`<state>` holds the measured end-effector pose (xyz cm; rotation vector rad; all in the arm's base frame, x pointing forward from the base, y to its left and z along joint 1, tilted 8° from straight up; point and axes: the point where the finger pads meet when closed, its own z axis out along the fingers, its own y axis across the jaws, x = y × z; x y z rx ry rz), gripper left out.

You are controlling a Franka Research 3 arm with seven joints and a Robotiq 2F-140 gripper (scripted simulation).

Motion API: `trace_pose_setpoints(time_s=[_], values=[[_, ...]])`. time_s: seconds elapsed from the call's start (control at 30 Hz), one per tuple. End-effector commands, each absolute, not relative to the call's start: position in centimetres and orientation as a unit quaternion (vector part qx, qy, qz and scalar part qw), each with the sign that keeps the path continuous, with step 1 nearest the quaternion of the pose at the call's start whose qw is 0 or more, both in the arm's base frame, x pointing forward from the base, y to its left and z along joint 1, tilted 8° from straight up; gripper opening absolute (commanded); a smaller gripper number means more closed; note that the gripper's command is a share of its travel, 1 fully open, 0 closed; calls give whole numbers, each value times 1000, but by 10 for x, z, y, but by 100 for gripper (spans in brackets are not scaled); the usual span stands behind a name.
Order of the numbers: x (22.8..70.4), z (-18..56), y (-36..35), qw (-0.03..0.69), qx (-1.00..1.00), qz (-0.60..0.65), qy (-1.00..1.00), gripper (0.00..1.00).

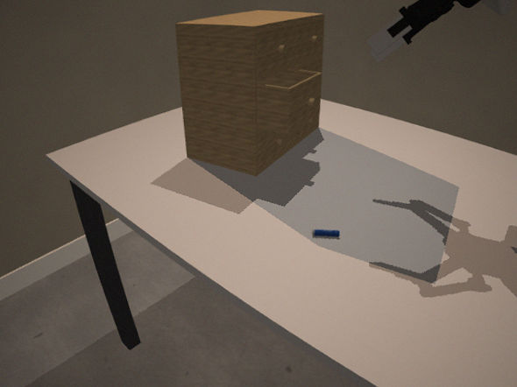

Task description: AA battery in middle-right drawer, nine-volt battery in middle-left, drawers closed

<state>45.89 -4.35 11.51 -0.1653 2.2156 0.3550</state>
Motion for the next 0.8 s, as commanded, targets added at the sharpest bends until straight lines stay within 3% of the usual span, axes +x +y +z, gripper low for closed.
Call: trace_pose_setpoints(time_s=[0.0,0.77], values=[[459,116,-45,428,-53,148,890,100],[458,117,-38,409,-59,167,895,100]])
